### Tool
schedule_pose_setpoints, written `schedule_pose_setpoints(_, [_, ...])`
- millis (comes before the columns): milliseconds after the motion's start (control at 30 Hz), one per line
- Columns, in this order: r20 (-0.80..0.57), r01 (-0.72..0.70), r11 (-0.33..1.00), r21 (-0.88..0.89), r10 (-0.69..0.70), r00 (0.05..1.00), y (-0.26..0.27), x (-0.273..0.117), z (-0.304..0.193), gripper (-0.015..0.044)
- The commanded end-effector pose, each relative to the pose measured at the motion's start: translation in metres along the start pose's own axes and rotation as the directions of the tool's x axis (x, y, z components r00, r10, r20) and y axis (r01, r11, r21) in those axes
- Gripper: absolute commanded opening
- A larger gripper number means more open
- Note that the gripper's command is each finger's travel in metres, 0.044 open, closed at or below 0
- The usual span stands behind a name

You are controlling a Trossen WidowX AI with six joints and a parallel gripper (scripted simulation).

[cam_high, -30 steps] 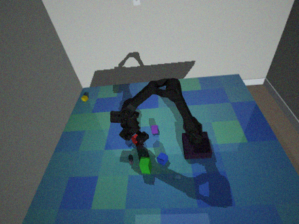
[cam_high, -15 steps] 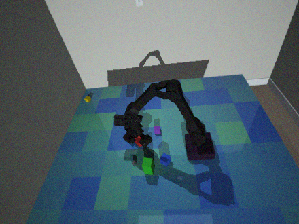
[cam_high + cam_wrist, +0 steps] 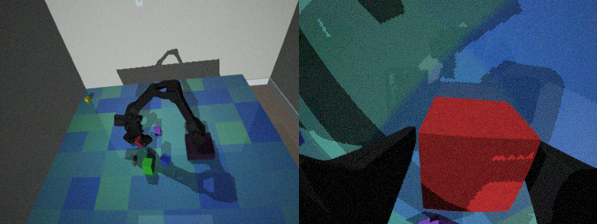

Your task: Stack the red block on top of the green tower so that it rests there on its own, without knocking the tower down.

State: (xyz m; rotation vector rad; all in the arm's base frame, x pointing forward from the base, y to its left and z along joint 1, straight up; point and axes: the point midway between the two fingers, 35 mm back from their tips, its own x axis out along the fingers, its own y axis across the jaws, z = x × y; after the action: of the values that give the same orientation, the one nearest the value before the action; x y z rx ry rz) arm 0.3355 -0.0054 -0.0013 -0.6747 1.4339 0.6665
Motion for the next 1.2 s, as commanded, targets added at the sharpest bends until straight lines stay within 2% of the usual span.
schedule_pose_setpoints(0, [-0.002,0.003,1.0,0.006,-0.003,1.0,-0.001,0.0,0.0,0.023])
schedule_pose_setpoints(33, [-0.002,0.003,1.0,0.006,-0.003,1.0,-0.001,0.0,0.0,0.0204])
schedule_pose_setpoints(267, [-0.002,0.003,1.0,0.006,-0.003,1.0,-0.001,0.0,0.0,0.0157])
schedule_pose_setpoints(467, [-0.002,0.003,1.0,0.006,-0.003,1.0,0.0,-0.022,0.0,0.0])
schedule_pose_setpoints(1167, [-0.002,0.004,1.0,0.006,-0.004,1.0,0.0,-0.119,0.001,0.0])
